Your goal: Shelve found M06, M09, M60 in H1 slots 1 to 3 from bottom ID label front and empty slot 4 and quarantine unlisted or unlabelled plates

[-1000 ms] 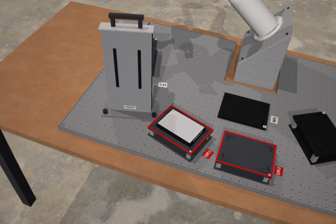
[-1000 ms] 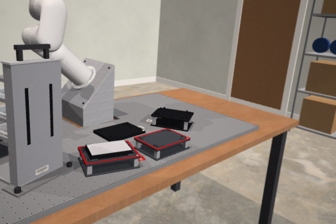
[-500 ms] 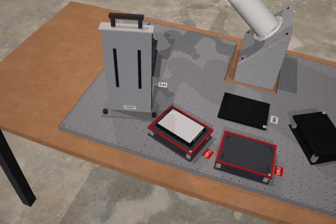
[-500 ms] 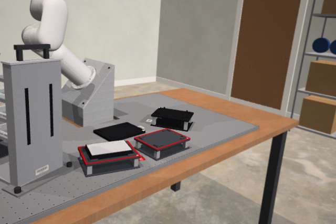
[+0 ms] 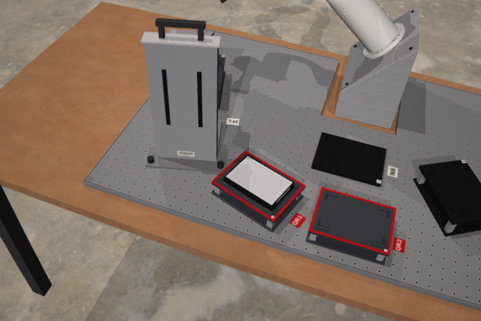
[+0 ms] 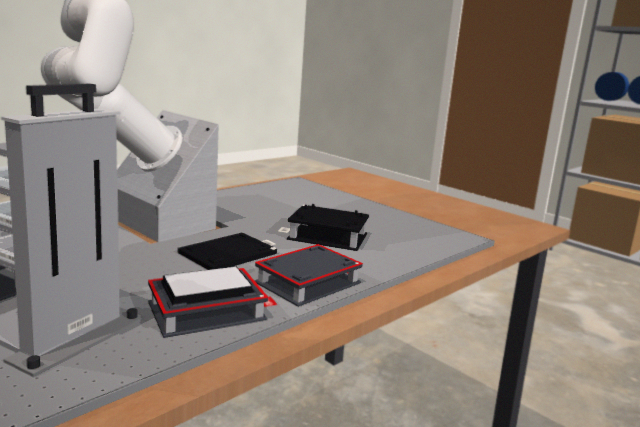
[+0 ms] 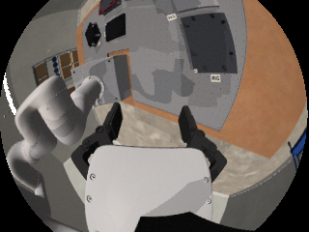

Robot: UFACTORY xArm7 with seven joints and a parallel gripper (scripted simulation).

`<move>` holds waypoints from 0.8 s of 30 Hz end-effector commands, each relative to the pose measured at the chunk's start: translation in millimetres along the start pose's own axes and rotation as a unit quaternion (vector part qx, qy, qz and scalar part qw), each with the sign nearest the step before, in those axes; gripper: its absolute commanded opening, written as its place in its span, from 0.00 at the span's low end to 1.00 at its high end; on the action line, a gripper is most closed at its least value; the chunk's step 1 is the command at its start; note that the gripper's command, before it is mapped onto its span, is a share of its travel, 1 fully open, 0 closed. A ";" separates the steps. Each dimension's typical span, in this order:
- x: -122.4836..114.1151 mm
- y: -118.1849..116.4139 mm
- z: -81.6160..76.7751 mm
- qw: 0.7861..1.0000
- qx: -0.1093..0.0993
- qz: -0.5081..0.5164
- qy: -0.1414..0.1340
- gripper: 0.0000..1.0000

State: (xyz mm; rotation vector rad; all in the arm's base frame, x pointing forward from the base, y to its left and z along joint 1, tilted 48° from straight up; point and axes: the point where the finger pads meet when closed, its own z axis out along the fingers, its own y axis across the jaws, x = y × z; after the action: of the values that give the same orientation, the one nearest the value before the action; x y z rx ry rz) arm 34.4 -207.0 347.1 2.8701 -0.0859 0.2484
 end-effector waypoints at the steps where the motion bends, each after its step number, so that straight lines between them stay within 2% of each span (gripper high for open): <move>1: 1.5 11.2 -3.0 0.997 -0.054 -0.048 -0.033 1.00; 3: 1.5 11.2 -3.0 0.997 -0.054 -0.048 -0.033 1.00; 8: 9.6 31.3 -15.5 0.987 -0.117 -0.094 -0.060 1.00; 10: 9.8 31.7 -15.8 0.981 -0.141 -0.112 -0.069 1.00; 13: 16.0 41.6 -25.3 0.971 -0.182 -0.136 -0.080 1.00; 14: 16.2 41.9 -25.7 0.970 -0.185 -0.138 -0.081 1.00; 17: 22.9 50.4 -36.1 0.956 -0.228 -0.160 -0.089 1.00; 20: 23.9 51.6 -37.6 0.955 -0.231 -0.162 -0.089 1.00; 23: 30.9 58.6 -48.9 0.940 -0.274 -0.181 -0.093 1.00; 24: 32.7 60.2 -51.8 0.939 -0.277 -0.182 -0.094 1.00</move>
State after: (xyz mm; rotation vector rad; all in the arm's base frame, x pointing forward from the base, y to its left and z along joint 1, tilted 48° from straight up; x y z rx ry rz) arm 48.7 -247.6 402.1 2.3666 0.2658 -0.0928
